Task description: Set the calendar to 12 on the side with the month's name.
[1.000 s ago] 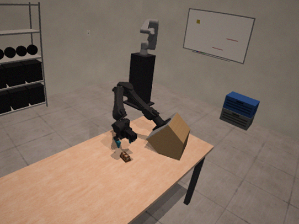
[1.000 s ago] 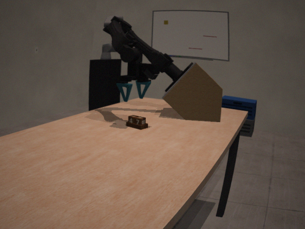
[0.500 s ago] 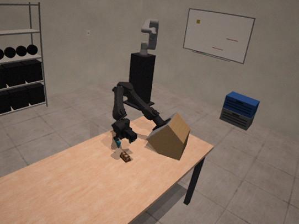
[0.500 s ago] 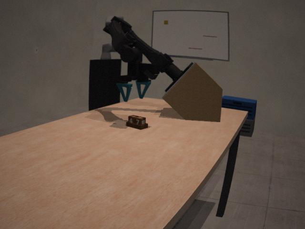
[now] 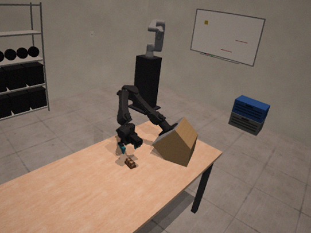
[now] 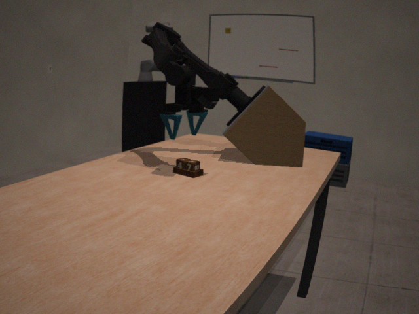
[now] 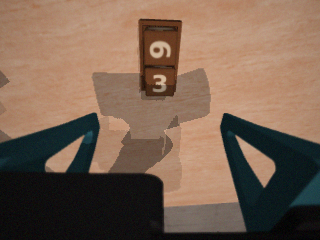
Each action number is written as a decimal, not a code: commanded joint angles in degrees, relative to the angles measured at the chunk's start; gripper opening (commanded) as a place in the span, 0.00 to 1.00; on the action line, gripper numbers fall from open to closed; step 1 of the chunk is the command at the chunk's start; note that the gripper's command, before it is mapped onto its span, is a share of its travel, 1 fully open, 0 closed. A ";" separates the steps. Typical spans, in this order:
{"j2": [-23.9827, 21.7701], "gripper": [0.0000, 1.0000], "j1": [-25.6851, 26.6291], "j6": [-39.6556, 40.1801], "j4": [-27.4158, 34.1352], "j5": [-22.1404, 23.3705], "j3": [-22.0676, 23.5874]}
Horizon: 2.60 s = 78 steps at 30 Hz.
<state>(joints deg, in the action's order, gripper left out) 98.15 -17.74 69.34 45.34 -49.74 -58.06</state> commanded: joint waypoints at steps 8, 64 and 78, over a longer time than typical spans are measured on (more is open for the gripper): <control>-1.10 1.00 -1.32 -0.33 0.57 0.23 -1.70; -0.06 1.00 -13.59 -19.24 27.44 0.89 -14.59; -0.06 1.00 -13.59 -19.24 27.44 0.89 -14.59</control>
<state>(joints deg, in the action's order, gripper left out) 98.39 -29.98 50.41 72.34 -49.50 -70.83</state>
